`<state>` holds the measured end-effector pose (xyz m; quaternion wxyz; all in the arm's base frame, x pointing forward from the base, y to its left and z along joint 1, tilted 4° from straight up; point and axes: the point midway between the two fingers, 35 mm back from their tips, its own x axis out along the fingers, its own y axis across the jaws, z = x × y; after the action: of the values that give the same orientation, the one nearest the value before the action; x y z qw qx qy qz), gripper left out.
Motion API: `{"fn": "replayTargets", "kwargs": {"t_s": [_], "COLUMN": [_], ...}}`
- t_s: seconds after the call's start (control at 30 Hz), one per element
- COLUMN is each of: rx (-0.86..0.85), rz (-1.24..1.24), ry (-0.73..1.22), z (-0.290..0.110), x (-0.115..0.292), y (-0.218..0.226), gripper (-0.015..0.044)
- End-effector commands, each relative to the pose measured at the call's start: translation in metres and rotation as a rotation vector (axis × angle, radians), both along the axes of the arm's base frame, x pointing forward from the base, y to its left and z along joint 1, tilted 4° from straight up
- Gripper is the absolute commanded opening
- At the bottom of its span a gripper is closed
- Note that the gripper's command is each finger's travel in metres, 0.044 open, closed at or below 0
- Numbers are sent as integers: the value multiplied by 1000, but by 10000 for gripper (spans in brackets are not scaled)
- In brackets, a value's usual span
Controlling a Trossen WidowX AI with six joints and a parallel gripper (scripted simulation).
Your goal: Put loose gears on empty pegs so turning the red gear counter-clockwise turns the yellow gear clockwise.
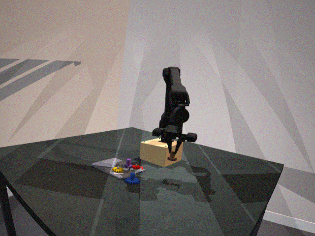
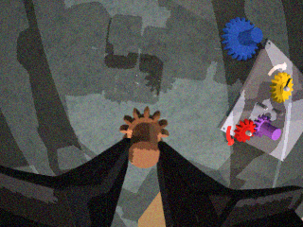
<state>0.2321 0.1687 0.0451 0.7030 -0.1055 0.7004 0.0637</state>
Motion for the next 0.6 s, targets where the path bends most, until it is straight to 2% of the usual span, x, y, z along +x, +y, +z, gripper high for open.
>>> {"fn": "replayTargets", "kwargs": {"t_s": [0.0,0.4,0.57], "rx": [5,-2,-2], "rz": [-8,-23,-24], "ry": [1,8,8], "z": [11,49,50], "x": [-1,-8,-6], "y": [1,-3,-5], "gripper": [0,0,0]}}
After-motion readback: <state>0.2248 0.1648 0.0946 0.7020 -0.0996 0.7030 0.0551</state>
